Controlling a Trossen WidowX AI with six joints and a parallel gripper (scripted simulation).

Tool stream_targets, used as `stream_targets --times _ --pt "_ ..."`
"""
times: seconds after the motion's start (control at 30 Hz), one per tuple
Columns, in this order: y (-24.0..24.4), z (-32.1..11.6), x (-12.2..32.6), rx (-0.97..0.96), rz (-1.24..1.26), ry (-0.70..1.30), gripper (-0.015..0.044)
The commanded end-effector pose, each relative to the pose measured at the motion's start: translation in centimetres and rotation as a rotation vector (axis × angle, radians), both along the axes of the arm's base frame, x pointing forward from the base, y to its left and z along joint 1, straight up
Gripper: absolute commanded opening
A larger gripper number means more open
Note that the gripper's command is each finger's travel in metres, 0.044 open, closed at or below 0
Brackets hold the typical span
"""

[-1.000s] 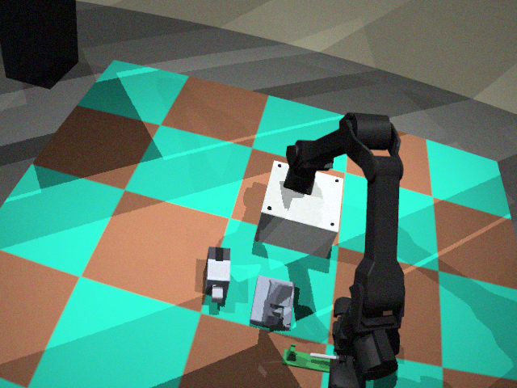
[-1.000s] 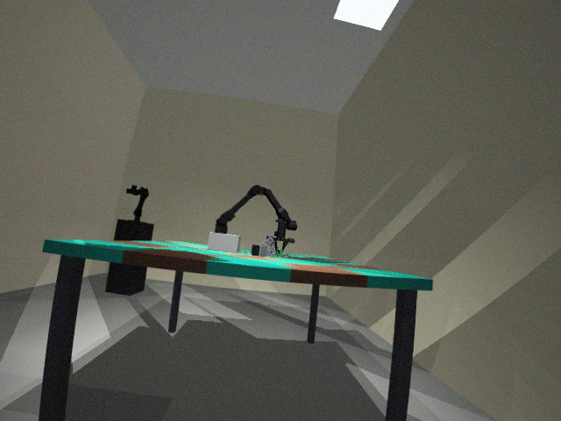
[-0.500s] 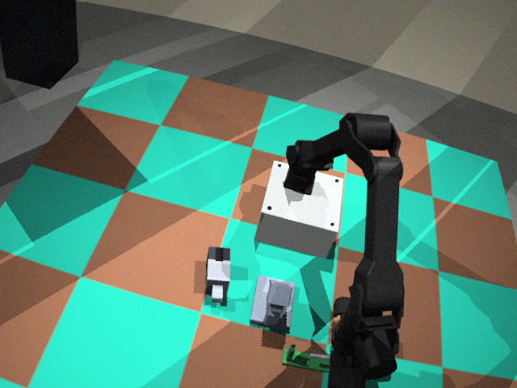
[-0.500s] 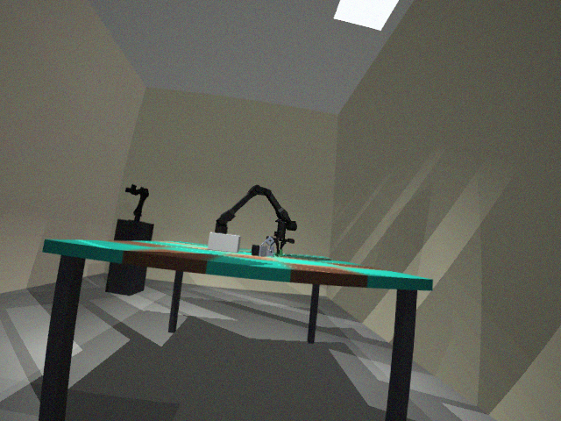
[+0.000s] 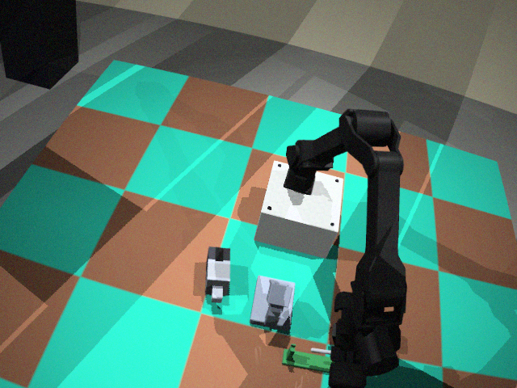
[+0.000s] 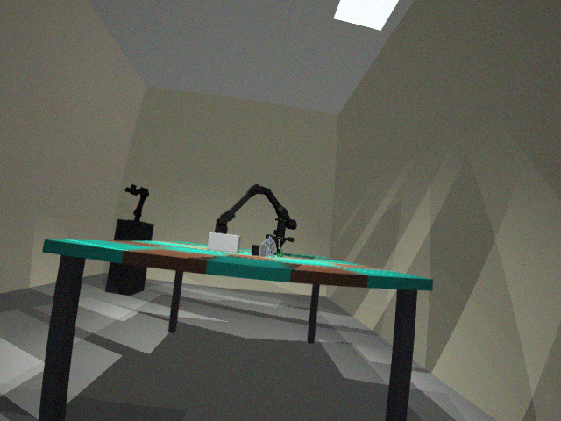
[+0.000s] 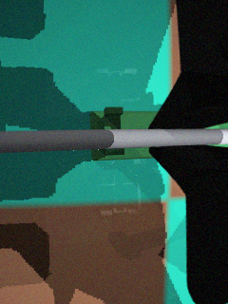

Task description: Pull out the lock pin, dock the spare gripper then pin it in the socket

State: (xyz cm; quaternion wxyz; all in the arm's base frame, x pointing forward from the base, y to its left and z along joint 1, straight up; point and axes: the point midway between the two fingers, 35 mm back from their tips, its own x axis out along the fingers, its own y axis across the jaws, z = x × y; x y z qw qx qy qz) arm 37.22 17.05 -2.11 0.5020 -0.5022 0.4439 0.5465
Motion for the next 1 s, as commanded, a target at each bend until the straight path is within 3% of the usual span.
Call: stream_targets --times 0.0,0.5,0.97 --pt "0.0 0.9 0.1 0.001 0.000 -0.003 0.0000" --pt "-0.2 1.4 -0.4 -0.006 0.000 0.013 0.0000" --pt "-4.4 2.5 0.7 -0.010 -0.001 0.013 0.0000"
